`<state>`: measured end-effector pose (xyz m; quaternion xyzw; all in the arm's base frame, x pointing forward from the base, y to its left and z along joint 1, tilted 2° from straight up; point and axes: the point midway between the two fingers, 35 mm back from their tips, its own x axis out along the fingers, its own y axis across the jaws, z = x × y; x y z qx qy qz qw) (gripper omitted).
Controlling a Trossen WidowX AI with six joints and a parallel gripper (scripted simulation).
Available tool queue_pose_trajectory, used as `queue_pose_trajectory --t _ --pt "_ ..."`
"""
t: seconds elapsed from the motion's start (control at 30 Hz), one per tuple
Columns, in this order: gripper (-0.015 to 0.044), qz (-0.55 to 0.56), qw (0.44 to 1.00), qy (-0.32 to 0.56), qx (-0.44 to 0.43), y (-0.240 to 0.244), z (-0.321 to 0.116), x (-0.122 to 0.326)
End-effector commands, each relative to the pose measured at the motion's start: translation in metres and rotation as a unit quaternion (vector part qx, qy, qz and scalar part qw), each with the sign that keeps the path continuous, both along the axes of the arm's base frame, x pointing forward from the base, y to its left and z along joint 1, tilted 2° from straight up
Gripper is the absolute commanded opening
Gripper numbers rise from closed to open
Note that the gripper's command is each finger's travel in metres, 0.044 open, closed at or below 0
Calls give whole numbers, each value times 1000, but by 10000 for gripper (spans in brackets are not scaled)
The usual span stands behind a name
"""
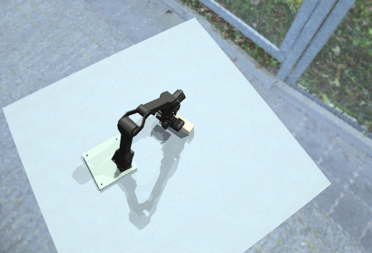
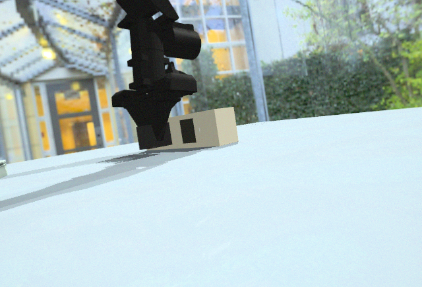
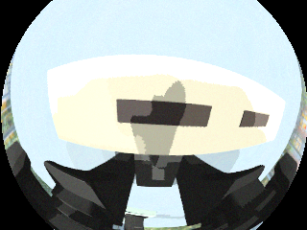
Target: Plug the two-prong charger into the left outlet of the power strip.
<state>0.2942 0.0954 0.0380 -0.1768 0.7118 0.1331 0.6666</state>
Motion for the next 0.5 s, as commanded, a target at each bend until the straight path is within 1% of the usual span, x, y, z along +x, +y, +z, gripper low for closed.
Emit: queue_pose_trajectory --t 0.0,0.47 --pt "79 0 1000 -1 0 0 0 0" --pt "440 0 1000 -1 0 0 0 0"
